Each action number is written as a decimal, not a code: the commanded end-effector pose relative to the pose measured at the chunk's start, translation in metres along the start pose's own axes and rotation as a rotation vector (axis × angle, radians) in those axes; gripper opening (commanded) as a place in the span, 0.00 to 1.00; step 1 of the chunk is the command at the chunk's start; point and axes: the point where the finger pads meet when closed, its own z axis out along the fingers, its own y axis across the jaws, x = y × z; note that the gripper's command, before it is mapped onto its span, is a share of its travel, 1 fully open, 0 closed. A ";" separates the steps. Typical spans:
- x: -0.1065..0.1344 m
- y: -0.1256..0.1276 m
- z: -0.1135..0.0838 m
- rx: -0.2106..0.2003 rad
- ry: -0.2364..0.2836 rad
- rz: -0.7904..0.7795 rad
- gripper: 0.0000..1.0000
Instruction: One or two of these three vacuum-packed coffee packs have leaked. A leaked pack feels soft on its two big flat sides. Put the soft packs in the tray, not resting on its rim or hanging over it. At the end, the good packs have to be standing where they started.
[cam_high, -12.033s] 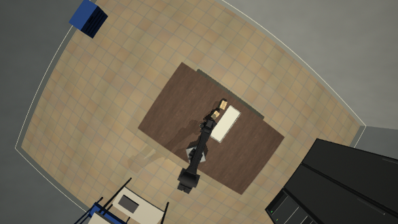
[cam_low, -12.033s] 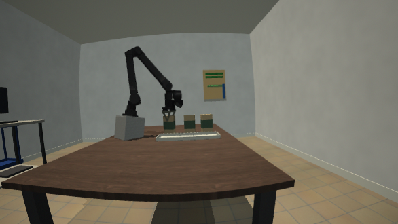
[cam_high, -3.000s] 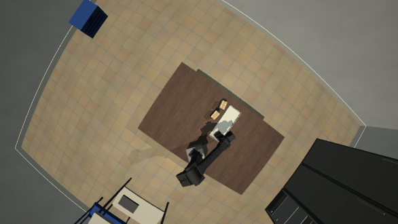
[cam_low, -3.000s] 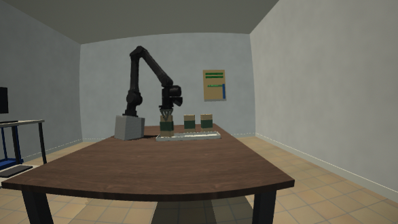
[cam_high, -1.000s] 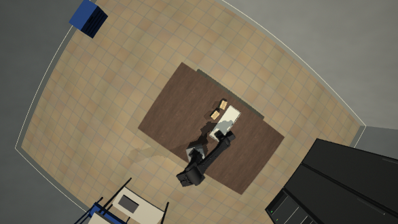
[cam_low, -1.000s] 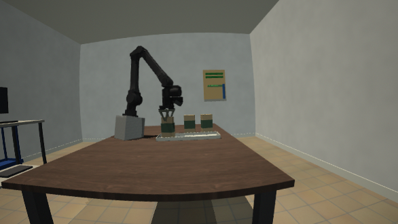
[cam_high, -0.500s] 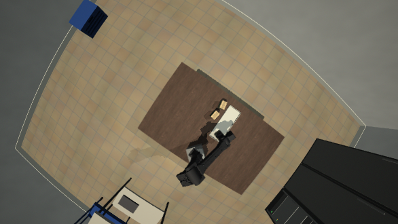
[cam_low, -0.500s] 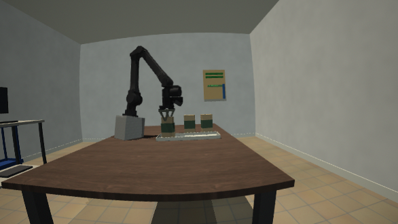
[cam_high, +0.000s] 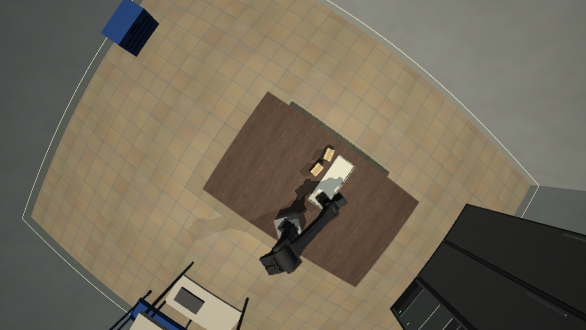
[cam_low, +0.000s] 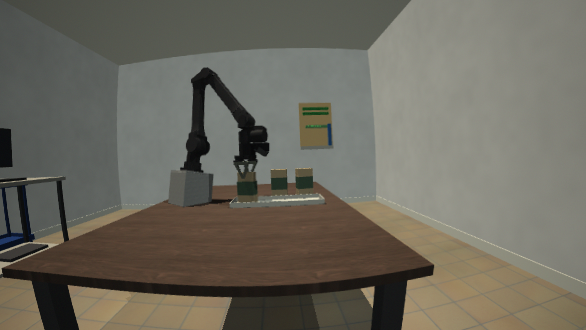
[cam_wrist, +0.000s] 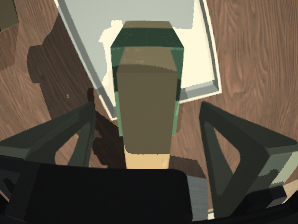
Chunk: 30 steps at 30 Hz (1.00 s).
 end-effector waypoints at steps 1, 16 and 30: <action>-0.008 0.001 -0.001 0.002 -0.023 0.002 0.77; -0.022 -0.003 -0.100 0.008 -0.064 -0.008 0.77; -0.050 0.043 -0.091 0.008 -0.029 -0.049 0.77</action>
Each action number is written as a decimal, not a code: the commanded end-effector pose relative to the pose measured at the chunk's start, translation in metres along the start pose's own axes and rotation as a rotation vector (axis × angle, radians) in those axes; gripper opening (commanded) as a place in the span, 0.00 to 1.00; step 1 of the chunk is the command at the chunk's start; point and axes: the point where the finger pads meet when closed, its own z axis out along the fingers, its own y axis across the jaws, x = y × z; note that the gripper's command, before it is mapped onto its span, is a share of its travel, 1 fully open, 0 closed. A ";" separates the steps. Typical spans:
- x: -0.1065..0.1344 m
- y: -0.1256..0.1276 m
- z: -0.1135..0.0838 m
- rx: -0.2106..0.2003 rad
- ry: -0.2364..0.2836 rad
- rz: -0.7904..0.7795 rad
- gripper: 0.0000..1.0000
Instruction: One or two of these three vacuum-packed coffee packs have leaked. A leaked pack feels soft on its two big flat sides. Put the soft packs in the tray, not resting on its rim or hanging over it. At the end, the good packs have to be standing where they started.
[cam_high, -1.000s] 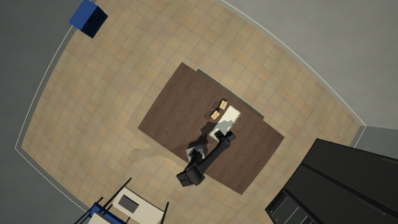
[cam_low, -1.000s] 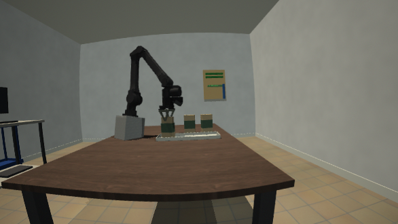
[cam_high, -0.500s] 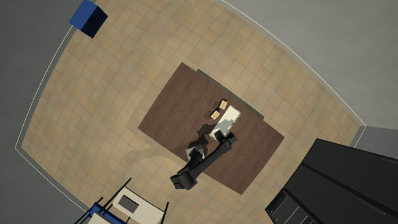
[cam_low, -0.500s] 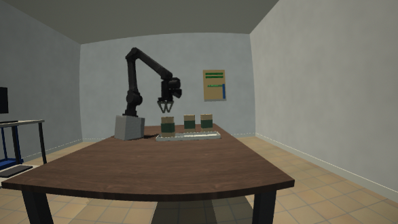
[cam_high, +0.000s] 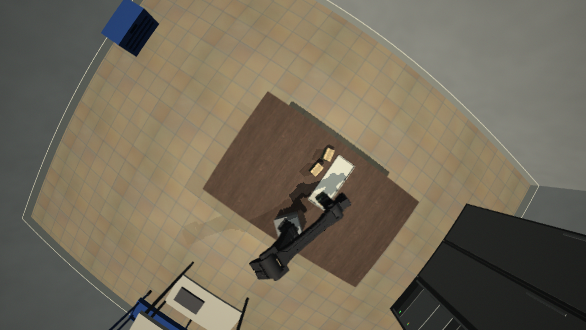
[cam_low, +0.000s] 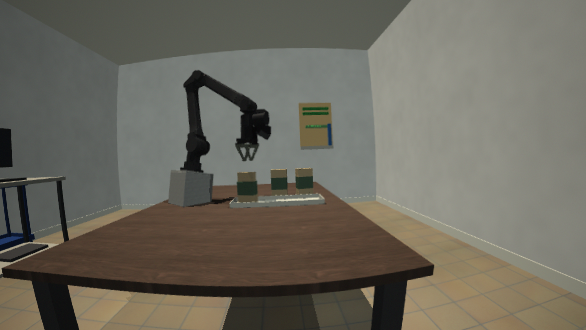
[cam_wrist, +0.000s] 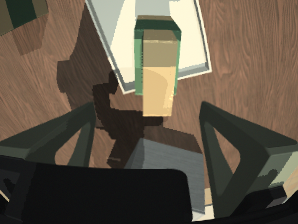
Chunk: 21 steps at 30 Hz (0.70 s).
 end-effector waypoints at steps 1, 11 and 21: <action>-0.054 0.048 -0.018 0.004 -0.036 -0.056 0.77; -0.098 0.178 -0.015 -0.006 -0.037 -0.160 0.77; -0.095 0.188 -0.020 -0.010 -0.048 -0.152 0.77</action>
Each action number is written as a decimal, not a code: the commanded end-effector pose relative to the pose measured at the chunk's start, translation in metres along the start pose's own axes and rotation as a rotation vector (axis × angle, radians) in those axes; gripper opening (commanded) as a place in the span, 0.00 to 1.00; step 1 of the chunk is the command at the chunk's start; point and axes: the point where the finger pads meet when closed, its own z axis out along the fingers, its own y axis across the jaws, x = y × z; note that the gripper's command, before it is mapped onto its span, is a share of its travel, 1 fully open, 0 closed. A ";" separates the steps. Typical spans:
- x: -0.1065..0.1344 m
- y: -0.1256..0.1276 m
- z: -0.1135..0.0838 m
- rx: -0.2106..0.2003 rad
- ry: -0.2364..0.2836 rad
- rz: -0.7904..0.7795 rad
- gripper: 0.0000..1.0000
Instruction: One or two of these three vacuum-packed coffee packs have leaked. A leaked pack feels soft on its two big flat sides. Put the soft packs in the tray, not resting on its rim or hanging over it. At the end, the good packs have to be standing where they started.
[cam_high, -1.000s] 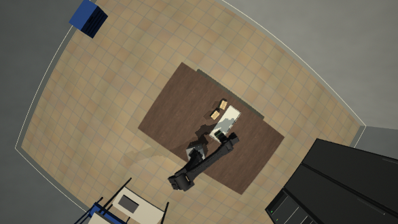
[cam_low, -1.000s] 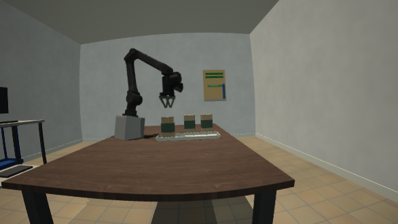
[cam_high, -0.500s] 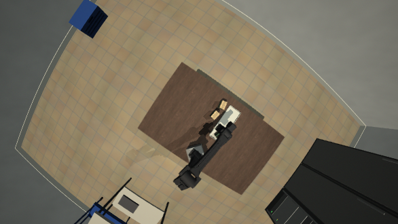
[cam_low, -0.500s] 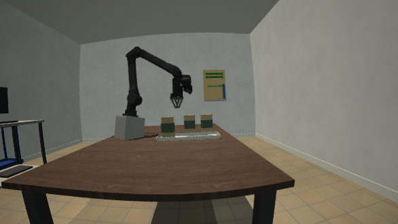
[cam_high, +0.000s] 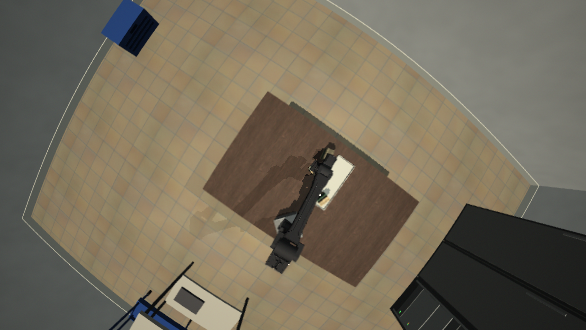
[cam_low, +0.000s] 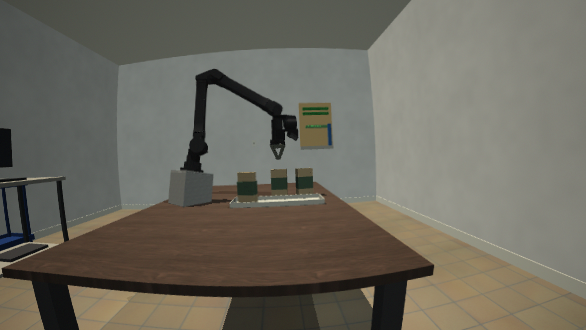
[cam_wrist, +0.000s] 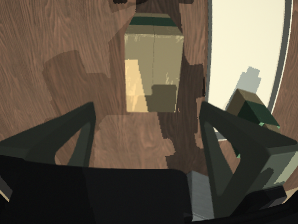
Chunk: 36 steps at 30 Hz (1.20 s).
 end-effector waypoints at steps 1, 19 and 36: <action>-0.009 -0.006 -0.020 -0.001 -0.036 0.048 0.77; -0.020 0.002 0.017 -0.011 -0.067 0.030 0.77; -0.020 0.002 0.017 -0.011 -0.067 0.028 0.77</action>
